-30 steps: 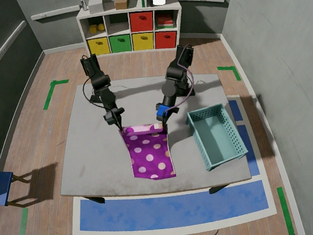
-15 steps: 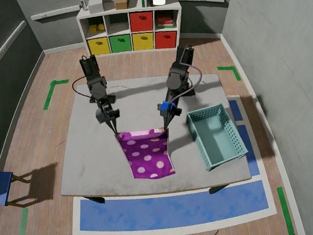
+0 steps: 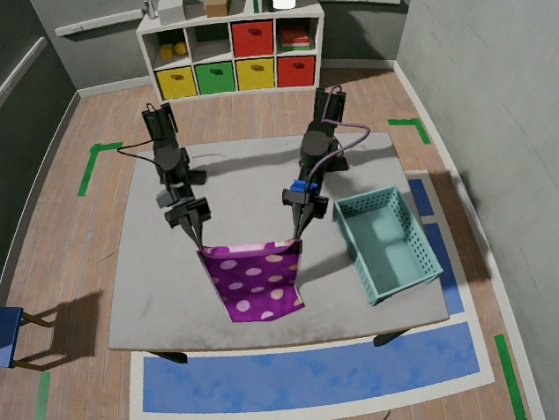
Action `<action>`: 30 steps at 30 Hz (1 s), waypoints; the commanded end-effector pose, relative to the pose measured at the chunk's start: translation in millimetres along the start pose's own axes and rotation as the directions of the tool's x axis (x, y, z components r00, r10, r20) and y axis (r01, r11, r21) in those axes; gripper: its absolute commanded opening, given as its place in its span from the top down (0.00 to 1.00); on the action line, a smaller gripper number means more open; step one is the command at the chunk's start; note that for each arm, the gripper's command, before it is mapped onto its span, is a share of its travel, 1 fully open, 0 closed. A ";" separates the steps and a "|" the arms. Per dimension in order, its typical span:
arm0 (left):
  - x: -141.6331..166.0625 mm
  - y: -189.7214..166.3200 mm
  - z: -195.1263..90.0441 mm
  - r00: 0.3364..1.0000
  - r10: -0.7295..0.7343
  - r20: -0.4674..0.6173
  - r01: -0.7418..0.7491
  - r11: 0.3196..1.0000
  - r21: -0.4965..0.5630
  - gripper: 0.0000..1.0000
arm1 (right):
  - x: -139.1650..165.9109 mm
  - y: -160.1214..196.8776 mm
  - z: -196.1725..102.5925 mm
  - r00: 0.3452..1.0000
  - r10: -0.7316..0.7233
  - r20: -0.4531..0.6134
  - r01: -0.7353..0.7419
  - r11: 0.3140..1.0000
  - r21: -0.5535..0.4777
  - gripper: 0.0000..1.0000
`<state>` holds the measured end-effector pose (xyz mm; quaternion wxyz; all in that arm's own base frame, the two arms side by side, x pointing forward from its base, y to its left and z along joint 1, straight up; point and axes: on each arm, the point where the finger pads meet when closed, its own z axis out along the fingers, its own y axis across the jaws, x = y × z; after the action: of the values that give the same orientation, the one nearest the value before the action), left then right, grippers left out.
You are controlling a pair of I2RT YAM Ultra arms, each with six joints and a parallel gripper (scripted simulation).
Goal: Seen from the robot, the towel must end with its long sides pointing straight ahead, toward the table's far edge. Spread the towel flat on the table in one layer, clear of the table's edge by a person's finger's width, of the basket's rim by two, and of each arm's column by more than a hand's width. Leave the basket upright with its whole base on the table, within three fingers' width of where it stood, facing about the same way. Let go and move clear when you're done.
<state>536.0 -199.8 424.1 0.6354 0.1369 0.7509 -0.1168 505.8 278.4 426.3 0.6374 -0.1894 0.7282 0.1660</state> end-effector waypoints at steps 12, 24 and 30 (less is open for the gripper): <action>-65.6 18.0 25.8 0.921 0.012 0.390 0.005 0.999 -0.041 1.00 | -69.6 -23.3 26.0 0.910 -0.010 0.414 -0.010 0.999 0.048 1.00; -91.7 20.2 33.6 0.834 0.019 0.551 0.006 0.999 -0.043 1.00 | -88.3 -25.3 37.1 0.833 -0.018 0.553 -0.010 0.999 0.047 1.00; -95.3 19.8 21.8 0.849 0.018 0.528 0.005 0.999 -0.043 1.00 | -92.5 -24.8 25.5 0.848 -0.017 0.530 -0.010 0.999 0.047 1.00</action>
<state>591.5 -205.0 479.0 0.8036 0.0966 0.5713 -0.1363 567.4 286.2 466.6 0.7961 -0.1338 0.5589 0.1893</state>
